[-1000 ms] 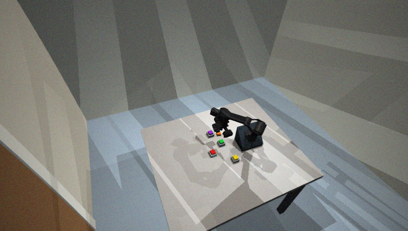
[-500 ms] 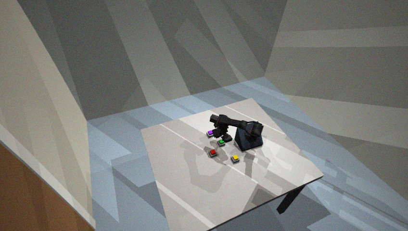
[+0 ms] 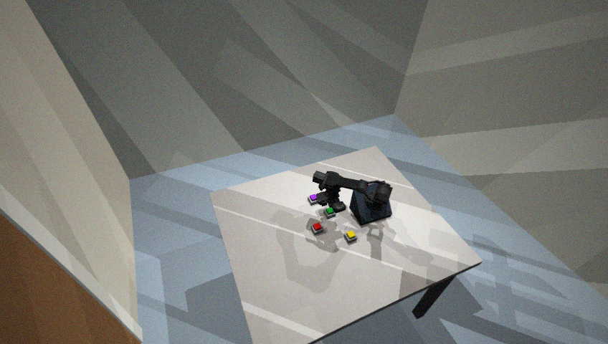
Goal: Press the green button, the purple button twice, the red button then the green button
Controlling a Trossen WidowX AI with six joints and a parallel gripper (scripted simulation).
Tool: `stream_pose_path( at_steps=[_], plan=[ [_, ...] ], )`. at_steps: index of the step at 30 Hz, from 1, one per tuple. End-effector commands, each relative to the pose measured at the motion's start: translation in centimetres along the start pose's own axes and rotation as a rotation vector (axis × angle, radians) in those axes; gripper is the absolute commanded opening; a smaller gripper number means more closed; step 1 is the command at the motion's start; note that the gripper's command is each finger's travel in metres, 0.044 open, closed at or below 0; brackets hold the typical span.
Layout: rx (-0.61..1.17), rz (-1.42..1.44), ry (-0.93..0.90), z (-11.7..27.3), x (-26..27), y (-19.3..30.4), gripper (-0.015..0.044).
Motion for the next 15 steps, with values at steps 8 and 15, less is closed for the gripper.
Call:
stream_pose_path(
  at_steps=[8, 15],
  plan=[
    [-0.001, -0.007, -0.006, -1.7, 0.1, 0.1, 0.0020],
    [-0.001, -0.007, -0.006, -2.8, 0.1, 0.1, 0.0020]
  ],
)
Point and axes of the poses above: the point midway between the two fingers, 35 mm back from their tips, its own z axis back along the fingers, its own x axis across the jaws, y = z × x, the point moved 7 cm from there along z, back along the fingers, and after that the axes turned 7 degrees about z, right-handed, at the moved point
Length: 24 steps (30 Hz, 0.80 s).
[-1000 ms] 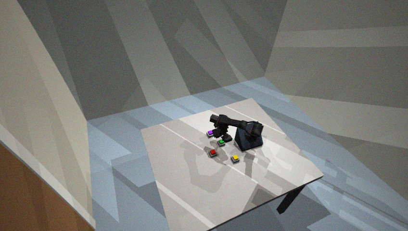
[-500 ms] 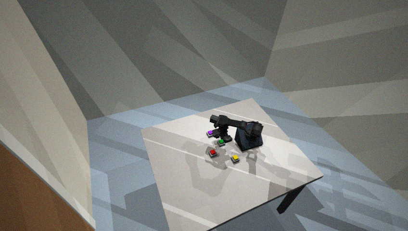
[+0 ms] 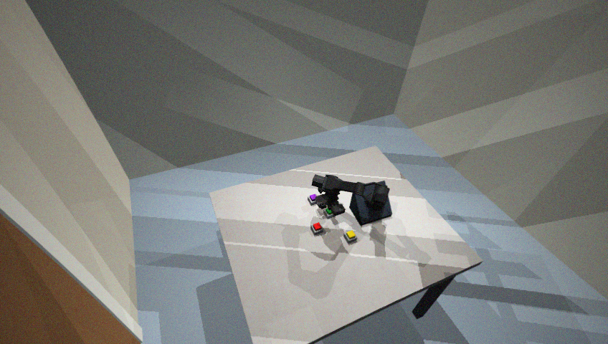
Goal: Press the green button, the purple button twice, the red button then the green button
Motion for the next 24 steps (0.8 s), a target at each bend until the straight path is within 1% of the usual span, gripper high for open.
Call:
stream_pose_path(
  at_steps=[1, 24],
  plan=[
    [0.002, -0.010, -0.009, -0.85, 0.16, 0.25, 0.0020],
    [0.002, -0.010, -0.009, -1.22, 0.18, 0.27, 0.0020]
  ],
)
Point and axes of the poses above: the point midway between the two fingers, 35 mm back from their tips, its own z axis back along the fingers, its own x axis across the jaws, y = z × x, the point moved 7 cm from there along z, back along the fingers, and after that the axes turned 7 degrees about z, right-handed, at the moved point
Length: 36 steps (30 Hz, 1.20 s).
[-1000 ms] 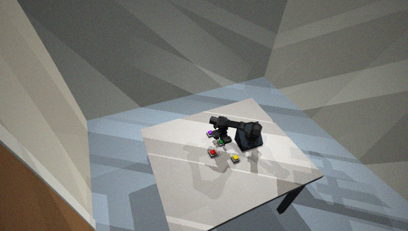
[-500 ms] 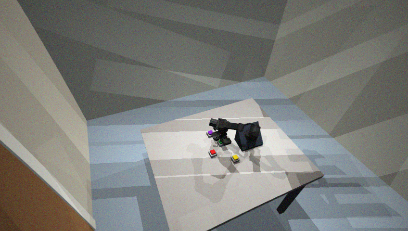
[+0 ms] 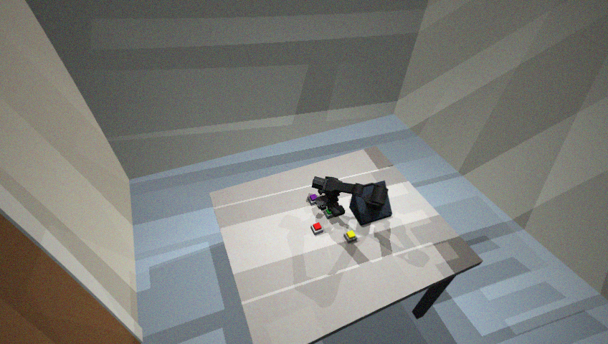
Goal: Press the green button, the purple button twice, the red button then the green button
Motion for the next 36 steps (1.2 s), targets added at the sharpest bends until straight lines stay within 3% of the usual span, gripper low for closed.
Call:
stream_pose_path(
  at_steps=[1, 5, 10, 15, 23, 32, 36],
  plan=[
    [0.001, -0.009, -0.006, -0.1, 0.1, 0.2, 0.0020],
    [0.002, -0.009, -0.004, 2.9, 0.0, 0.1, 0.0020],
    [0.002, -0.010, -0.005, 3.4, 0.0, 0.1, 0.0020],
    [0.003, -0.010, -0.003, 9.1, 0.0, 0.1, 0.0020],
    [0.005, -0.022, 0.003, 9.5, -0.9, -0.2, 0.0020],
    [0.003, -0.017, 0.008, 9.7, -10.3, -2.3, 0.0020],
    [0.001, -0.007, 0.005, 9.5, -11.8, -2.4, 0.0020]
  ],
)
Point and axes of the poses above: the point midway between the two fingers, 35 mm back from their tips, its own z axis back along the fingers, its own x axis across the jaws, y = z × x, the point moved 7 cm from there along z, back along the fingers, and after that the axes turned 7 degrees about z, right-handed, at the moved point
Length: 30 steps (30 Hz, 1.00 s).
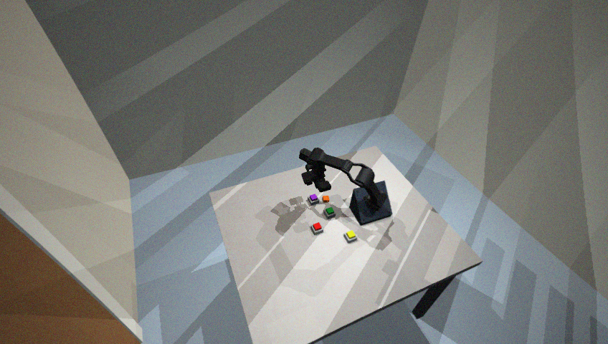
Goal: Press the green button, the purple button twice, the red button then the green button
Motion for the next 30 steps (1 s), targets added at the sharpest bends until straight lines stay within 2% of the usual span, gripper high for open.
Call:
stream_pose_path(
  at_steps=[1, 5, 10, 30],
  plan=[
    [0.002, 0.017, 0.002, 0.0, -1.6, -0.3, 0.0020],
    [0.001, 0.017, 0.002, -0.3, -1.6, -0.3, 0.0020],
    [0.000, 0.017, 0.000, -6.0, -1.6, -0.3, 0.0020],
    [0.000, 0.018, -0.001, -8.4, -1.6, -0.3, 0.0020]
  ],
)
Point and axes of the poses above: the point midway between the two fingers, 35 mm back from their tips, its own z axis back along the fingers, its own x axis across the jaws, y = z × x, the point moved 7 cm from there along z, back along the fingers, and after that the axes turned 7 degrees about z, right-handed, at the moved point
